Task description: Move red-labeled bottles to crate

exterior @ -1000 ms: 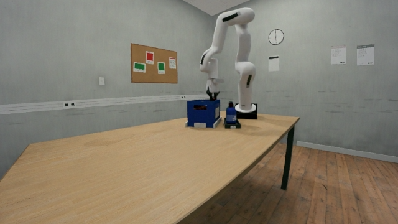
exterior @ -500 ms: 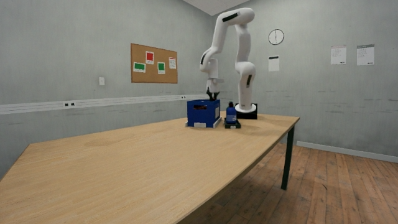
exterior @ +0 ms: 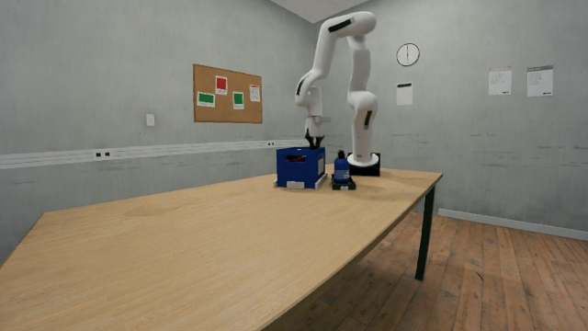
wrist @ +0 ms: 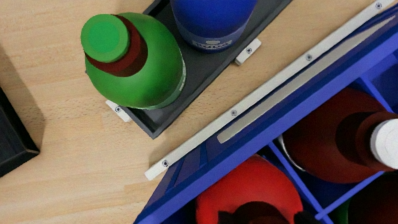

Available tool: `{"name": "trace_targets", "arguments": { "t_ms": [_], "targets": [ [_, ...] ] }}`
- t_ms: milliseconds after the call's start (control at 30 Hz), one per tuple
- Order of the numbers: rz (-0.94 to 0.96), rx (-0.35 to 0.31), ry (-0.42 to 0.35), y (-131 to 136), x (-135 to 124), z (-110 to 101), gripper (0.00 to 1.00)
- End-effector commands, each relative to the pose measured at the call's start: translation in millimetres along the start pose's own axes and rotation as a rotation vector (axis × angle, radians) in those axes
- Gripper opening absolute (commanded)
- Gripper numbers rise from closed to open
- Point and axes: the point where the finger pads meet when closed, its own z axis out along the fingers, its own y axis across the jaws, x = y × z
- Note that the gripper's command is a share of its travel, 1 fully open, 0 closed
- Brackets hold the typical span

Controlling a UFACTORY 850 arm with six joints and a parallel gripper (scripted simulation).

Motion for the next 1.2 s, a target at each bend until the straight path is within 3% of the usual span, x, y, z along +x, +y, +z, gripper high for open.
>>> {"name": "trace_targets", "arguments": {
  "t_ms": [0, 1167],
  "targets": [
    [0.0, -0.001, -0.001, 0.8, -0.4, -0.4, 0.0],
    [0.0, -0.002, -0.001, 0.8, -0.4, 5.1, 0.0]
  ]
}}
